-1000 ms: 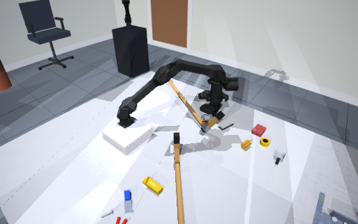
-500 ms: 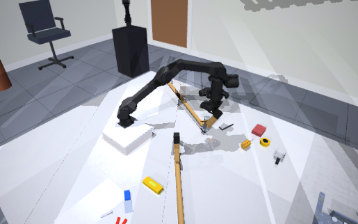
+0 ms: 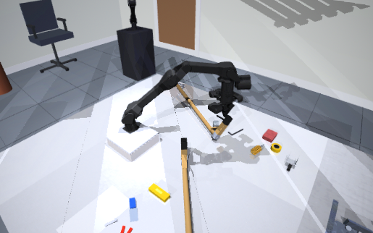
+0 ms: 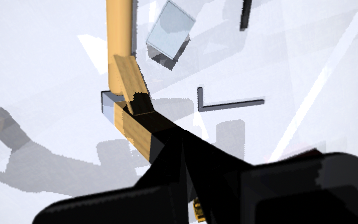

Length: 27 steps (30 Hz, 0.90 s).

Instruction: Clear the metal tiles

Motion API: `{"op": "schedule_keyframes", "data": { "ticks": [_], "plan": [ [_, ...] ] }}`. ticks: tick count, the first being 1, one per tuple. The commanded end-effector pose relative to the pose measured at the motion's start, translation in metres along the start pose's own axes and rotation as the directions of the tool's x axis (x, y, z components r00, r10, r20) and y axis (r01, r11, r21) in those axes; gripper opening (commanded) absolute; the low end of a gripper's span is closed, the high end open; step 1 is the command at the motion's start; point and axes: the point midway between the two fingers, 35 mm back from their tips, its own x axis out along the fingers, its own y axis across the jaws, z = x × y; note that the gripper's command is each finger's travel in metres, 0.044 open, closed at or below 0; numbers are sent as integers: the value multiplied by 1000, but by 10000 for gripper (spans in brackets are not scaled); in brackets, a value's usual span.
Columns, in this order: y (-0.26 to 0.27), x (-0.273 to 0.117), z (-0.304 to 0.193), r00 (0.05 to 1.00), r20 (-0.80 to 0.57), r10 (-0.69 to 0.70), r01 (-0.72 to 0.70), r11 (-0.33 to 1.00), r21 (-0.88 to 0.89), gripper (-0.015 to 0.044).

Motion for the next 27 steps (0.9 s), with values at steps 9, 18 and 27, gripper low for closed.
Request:
{"op": "schedule_keyframes", "data": {
  "ticks": [9, 18, 27],
  "plan": [
    [49, -7, -66, 999, -45, -4, 23, 895, 445, 0],
    [84, -14, -101, 997, -71, -8, 55, 716, 696, 0],
    [123, -20, -133, 996, -94, -9, 87, 467, 880, 0]
  ]
}}
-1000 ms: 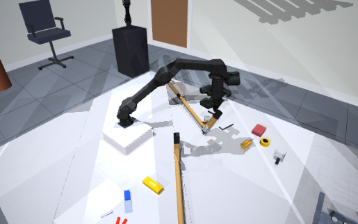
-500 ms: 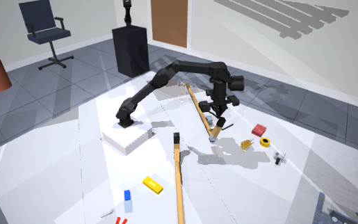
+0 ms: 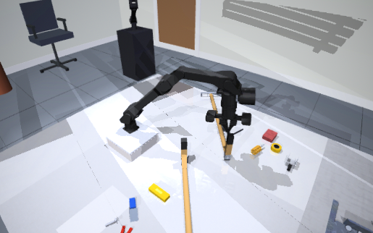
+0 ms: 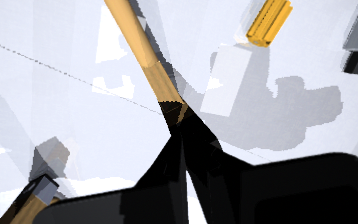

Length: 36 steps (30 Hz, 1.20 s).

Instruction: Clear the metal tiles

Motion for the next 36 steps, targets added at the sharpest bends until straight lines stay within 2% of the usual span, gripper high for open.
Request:
{"op": "schedule_keyframes", "data": {
  "ticks": [1, 9, 17, 27, 36],
  "plan": [
    [0, 1, -39, 1000, -27, -4, 9, 982, 190, 0],
    [2, -4, -85, 999, -42, -19, 36, 892, 451, 0],
    [9, -9, -129, 998, -61, -32, 65, 734, 676, 0],
    [23, -17, -185, 995, -87, -45, 98, 459, 883, 0],
    [41, -25, -233, 992, -115, -54, 122, 164, 979, 0]
  ]
}}
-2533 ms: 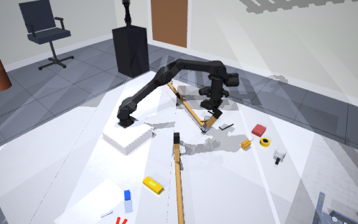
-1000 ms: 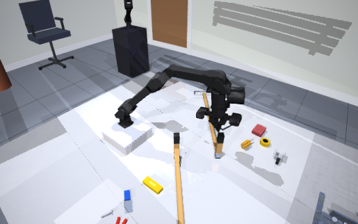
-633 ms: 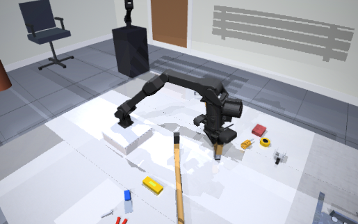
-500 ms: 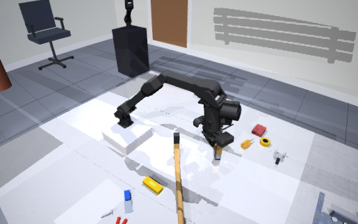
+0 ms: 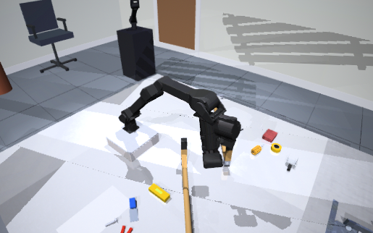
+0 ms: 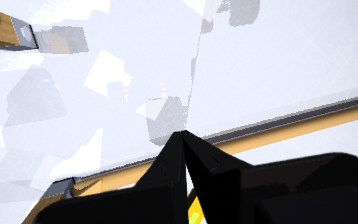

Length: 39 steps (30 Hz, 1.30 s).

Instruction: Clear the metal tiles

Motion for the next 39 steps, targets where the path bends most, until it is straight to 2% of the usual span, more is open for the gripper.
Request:
{"op": "schedule_keyframes", "data": {
  "ticks": [1, 12, 25, 28, 39],
  "plan": [
    [-22, -3, -18, 1000, -2, -20, 20, 985, 171, 0],
    [-67, -9, -63, 998, -9, -57, 53, 850, 523, 0],
    [-112, -19, -123, 995, -27, -101, 77, 537, 840, 0],
    [-119, -21, -135, 994, -31, -109, 79, 468, 880, 0],
    [-121, -16, -136, 994, -32, -109, 79, 463, 883, 0]
  ]
}}
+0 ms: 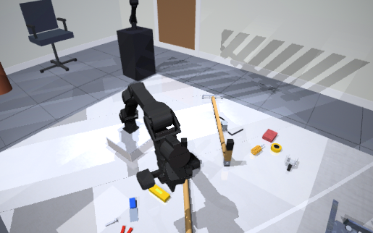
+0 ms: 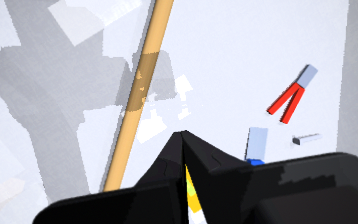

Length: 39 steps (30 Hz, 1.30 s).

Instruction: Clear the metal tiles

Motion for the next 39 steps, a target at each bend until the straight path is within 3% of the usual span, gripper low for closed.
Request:
{"op": "schedule_keyframes", "data": {
  "ticks": [1, 39],
  "plan": [
    [-1, 7, 0, 1000, -3, -3, 3, 1000, 12, 0],
    [-1, 96, -14, 1000, -18, -3, 3, 1000, 14, 0]
  ]
}}
